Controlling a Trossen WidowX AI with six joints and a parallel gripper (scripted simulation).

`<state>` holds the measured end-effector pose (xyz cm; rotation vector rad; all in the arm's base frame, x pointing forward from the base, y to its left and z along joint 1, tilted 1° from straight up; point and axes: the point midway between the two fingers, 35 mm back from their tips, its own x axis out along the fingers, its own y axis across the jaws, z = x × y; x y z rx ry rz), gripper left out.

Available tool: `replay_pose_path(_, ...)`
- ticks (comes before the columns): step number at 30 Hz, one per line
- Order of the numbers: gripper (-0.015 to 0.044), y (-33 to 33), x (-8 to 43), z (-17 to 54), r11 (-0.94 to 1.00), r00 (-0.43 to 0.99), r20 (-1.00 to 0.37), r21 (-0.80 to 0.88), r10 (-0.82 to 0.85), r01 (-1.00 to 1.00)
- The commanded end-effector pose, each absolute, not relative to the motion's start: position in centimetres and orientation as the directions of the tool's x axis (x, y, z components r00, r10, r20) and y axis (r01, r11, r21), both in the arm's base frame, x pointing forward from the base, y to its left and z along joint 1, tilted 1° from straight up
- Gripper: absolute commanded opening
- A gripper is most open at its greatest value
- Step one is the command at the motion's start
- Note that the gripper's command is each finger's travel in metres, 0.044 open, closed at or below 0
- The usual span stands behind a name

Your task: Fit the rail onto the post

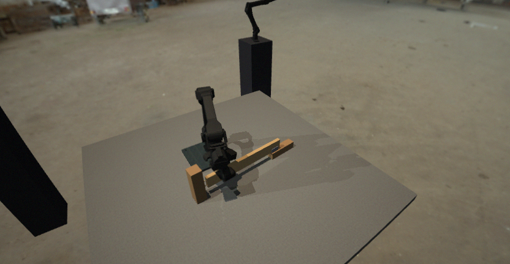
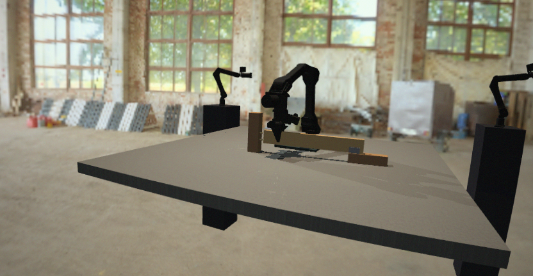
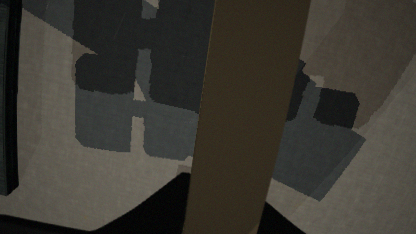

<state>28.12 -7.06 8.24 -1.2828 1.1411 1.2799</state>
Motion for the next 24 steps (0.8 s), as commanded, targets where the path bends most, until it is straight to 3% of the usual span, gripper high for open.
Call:
replay_pose_path(1,0.0000,-7.27,28.14,8.24,-0.104,0.013,-1.000,-0.015,0.012,-0.994)
replay_pose_path(24,0.0000,-7.97,28.21,8.23,-0.104,0.013,-1.000,-0.014,0.012,-0.994)
